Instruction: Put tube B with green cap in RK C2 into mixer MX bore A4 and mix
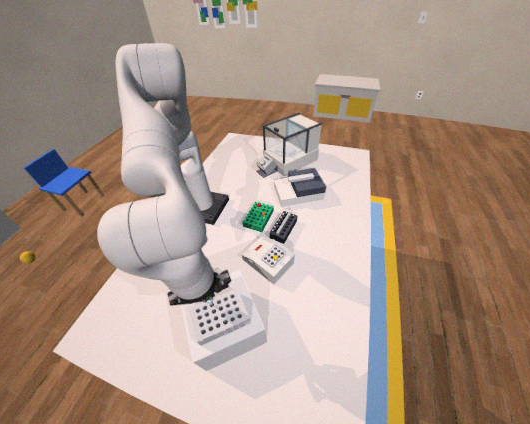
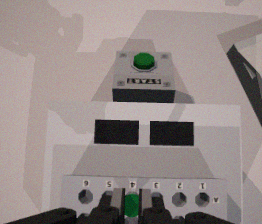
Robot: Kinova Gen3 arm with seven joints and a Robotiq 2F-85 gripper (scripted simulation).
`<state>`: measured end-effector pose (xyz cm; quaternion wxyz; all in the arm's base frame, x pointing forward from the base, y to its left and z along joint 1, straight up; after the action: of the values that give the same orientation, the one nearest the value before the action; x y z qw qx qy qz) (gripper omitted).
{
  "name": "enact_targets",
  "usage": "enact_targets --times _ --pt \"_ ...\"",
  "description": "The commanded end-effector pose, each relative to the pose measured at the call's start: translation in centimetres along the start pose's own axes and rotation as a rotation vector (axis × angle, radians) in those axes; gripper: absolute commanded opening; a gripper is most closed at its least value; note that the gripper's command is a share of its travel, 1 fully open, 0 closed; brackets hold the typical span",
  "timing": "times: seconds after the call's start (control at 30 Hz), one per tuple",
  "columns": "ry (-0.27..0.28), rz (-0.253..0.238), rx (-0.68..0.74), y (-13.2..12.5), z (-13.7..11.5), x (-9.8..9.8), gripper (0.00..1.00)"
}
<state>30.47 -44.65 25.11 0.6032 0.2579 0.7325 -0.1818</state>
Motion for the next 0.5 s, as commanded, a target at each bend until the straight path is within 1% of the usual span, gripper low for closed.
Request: enact_targets --times 0.0,0.47 --pt "-0.002 -0.001 0.0 0.0 0.0 -0.11 0.1" --pt "-0.002 -0.001 0.0 -0.01 0.05 0.11 0.1"
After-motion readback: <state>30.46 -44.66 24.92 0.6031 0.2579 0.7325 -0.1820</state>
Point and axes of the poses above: the point where the finger pads meet when closed, its own x axis out along the fingers, its own y axis across the jaws, z = x × y, the point moved 5 cm from there along -x, back along the fingers, and after that the axes turned 12 degrees about -x, right-handed, at the moved point
